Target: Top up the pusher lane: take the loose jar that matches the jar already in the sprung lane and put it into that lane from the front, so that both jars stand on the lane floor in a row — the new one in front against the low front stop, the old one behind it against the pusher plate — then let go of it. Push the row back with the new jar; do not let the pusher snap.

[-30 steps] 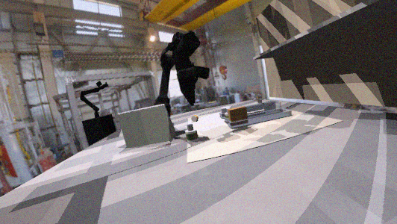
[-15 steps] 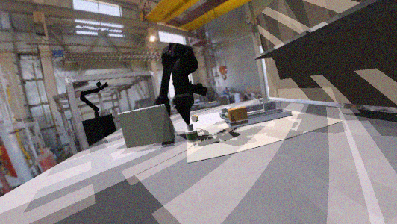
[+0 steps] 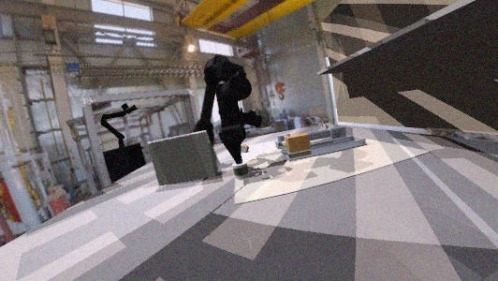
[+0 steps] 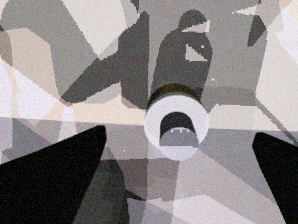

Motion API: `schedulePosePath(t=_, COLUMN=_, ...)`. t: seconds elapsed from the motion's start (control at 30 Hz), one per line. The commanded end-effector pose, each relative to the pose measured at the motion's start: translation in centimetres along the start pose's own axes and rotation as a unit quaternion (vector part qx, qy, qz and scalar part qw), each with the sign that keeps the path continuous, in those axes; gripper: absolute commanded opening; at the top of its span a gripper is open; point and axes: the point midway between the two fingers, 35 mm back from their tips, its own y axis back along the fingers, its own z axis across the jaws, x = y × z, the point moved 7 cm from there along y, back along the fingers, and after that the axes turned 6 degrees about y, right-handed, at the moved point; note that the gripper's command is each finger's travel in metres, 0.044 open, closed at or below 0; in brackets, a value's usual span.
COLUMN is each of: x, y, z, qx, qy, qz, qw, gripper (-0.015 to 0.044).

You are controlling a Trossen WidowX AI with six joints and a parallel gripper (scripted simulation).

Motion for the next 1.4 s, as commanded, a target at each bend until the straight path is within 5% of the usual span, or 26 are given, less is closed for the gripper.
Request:
schedulePosePath(t=0.0, x=0.0, y=-0.8, z=0.0, qx=-0.003, qy=-0.002, qz=-0.001, qw=1.000, gripper=0.0440)
schedulePosePath(t=0.53, x=0.0, y=-3.0, z=0.1, qx=-0.003, qy=-0.002, qz=-0.001, qw=1.000, gripper=0.0440)
schedulePosePath(t=0.87, x=0.0, y=-3.0, z=0.1, qx=-0.003, qy=-0.002, qz=-0.001, qw=1.000, gripper=0.0177)
schedulePosePath(t=1.03, x=0.0, y=-3.0, z=0.1, qx=-0.003, qy=-0.002, qz=-0.001, qw=1.000, gripper=0.0144)
schedulePosePath(t=1.23, x=-0.1, y=-1.2, z=-0.2, qx=-0.003, qy=-0.002, qz=-0.001, qw=1.000, gripper=0.0000)
schedulePosePath(t=1.37, x=0.0, y=1.0, z=-0.5, qx=-0.002, qy=-0.002, qz=0.000, qw=1.000, gripper=0.0000)
